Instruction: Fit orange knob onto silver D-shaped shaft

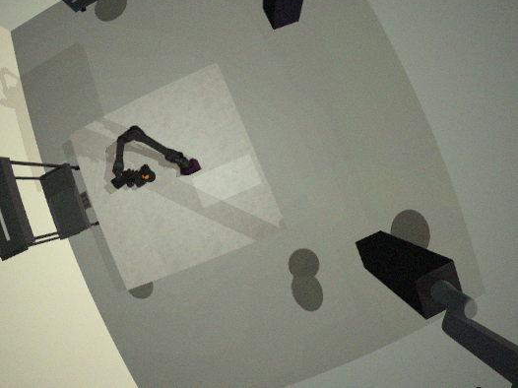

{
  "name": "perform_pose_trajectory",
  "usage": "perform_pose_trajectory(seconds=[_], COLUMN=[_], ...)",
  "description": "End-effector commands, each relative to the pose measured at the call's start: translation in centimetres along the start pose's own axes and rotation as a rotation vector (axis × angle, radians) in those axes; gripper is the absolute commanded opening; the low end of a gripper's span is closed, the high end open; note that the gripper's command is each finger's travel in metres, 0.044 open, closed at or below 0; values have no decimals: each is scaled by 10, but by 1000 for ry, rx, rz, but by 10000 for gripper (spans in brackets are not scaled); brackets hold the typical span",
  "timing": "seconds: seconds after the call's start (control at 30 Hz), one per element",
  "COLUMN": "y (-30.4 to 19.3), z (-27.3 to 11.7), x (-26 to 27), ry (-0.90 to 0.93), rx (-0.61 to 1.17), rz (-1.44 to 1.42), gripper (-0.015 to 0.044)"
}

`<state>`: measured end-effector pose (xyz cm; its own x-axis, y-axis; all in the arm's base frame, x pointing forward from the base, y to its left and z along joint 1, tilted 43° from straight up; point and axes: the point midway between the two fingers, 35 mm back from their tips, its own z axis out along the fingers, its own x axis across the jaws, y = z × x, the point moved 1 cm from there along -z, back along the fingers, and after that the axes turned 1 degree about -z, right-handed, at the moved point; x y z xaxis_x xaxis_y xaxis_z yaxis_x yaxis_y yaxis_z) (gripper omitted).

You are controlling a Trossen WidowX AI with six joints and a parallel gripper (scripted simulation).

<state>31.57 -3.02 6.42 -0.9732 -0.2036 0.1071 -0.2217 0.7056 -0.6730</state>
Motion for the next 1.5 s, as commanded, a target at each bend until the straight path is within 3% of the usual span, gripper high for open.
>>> perform_pose_trajectory(seconds=[0.0, 1.27, 1.47], y=[-1, -1, -2], z=[-3, -3, -3], x=[1, 1, 1], ry=[-7, -7, -7], rx=[3, 3, 4], rz=[-95, -180, -348], gripper=[0, 0, 0])
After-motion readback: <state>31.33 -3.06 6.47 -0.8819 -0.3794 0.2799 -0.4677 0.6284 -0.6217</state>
